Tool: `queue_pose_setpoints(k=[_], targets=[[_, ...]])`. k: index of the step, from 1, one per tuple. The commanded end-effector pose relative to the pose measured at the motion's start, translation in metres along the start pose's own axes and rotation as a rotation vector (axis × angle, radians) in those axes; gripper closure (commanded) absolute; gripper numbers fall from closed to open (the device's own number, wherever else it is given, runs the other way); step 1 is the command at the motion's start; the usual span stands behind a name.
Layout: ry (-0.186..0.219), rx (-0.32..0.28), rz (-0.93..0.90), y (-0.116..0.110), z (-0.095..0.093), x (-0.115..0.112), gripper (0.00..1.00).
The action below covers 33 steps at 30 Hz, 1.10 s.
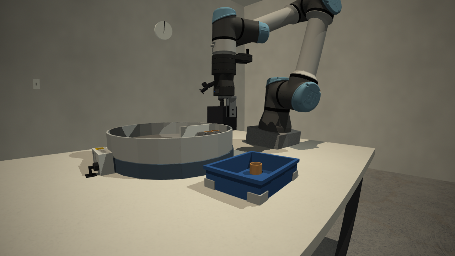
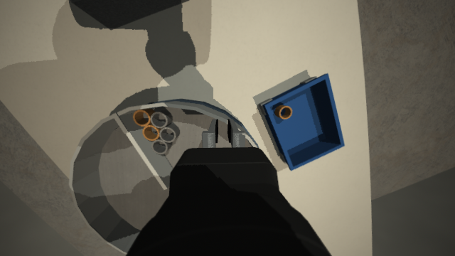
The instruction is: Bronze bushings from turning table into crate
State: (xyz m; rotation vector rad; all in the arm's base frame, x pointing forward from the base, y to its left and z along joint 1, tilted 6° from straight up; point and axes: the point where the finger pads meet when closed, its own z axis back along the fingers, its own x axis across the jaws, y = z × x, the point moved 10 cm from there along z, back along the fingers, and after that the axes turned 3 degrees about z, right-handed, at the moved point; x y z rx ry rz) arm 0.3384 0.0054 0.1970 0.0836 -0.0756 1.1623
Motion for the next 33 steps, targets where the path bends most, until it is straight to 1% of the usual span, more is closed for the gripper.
queue_pose_setpoints(k=[1,6,18,23,33], targets=[[0.000,-0.001,0.001,0.000,0.000,0.000,0.60],[0.000,-0.001,0.000,0.001,-0.006,-0.055,0.60],[0.000,-0.001,0.000,0.001,-0.006,-0.055,0.60],[0.000,0.000,-0.001,0.003,-0.012,-0.110,0.60],[0.000,0.000,-0.001,0.003,-0.012,-0.110,0.60]])
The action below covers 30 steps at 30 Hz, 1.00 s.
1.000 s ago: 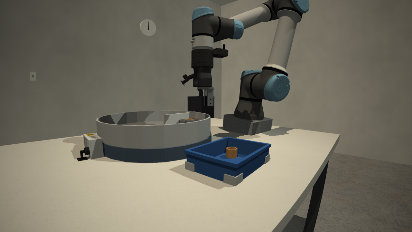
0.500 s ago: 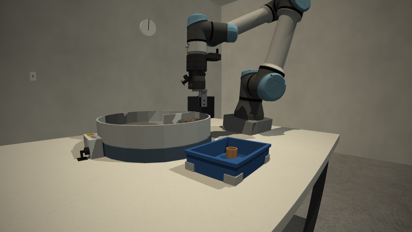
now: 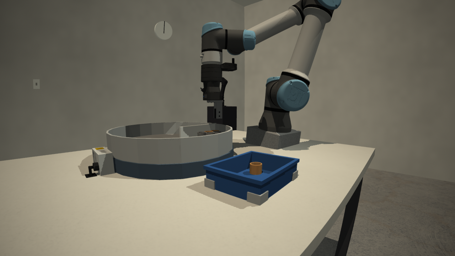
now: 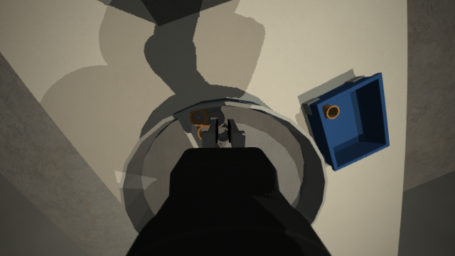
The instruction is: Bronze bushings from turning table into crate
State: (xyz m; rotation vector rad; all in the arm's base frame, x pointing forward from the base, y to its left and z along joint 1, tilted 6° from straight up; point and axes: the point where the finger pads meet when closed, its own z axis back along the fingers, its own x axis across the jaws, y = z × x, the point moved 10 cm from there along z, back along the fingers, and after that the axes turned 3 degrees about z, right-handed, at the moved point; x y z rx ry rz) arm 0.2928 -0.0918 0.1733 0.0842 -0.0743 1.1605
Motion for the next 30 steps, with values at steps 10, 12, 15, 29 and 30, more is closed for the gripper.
queue_pose_setpoints(k=[10,12,15,29,30], targets=[[0.000,-0.001,0.002,0.000,-0.014,-0.001,0.60],[0.000,-0.001,0.002,0.000,-0.014,-0.001,0.60],[0.000,-0.001,0.002,0.000,-0.014,-0.001,0.60],[0.000,-0.001,0.003,0.000,-0.029,-0.001,0.60],[0.000,-0.001,0.003,0.000,-0.029,-0.001,0.60]])
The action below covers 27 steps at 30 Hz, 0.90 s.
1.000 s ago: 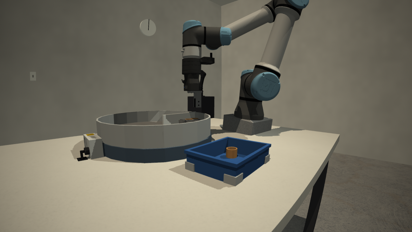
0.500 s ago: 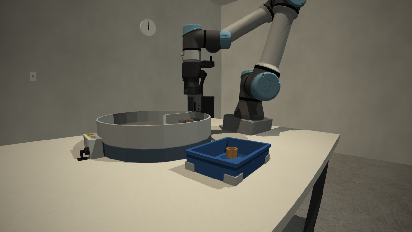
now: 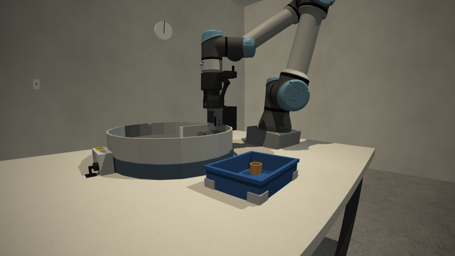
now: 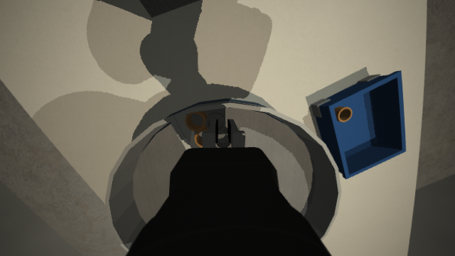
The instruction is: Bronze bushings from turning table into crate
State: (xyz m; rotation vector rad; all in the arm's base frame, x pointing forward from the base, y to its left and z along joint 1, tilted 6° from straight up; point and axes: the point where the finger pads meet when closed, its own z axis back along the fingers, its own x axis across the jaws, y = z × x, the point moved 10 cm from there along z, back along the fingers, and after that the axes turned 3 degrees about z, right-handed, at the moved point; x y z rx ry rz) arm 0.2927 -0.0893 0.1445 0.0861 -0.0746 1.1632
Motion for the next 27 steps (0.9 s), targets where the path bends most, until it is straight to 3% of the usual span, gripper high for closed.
queue_pose_setpoints(k=[1,6,11,27], targets=[[0.001,-0.002,0.000,-0.001,0.000,0.000,0.60],[0.001,-0.002,0.000,-0.001,0.000,0.000,0.60],[0.001,-0.002,0.001,-0.001,-0.015,0.000,0.60],[0.001,-0.002,0.001,-0.001,-0.020,0.000,0.60]])
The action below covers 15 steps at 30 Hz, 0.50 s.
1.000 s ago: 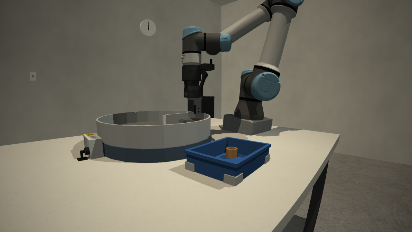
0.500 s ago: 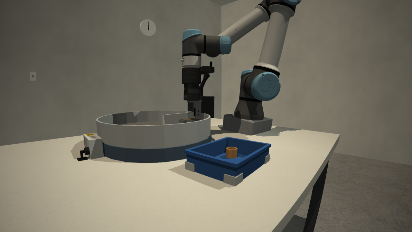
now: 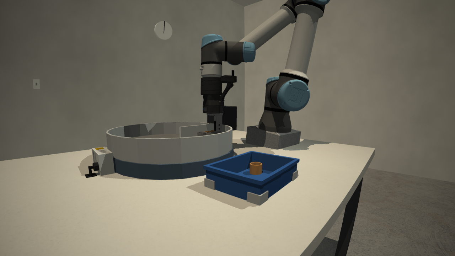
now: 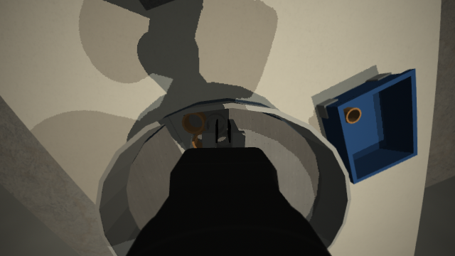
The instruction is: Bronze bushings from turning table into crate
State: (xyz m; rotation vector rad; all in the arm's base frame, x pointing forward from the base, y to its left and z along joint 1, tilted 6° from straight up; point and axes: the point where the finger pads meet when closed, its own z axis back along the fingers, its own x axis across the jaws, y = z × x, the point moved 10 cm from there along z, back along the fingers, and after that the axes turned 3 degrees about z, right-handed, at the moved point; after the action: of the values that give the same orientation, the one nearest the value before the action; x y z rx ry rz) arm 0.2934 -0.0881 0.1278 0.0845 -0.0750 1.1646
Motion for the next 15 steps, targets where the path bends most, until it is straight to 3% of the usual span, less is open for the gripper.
queue_pose_setpoints(k=[1,15], targets=[[0.000,0.000,0.000,-0.0001,-0.0050,0.0000,0.60],[0.000,0.000,0.000,-0.0001,-0.0077,0.0000,0.60]])
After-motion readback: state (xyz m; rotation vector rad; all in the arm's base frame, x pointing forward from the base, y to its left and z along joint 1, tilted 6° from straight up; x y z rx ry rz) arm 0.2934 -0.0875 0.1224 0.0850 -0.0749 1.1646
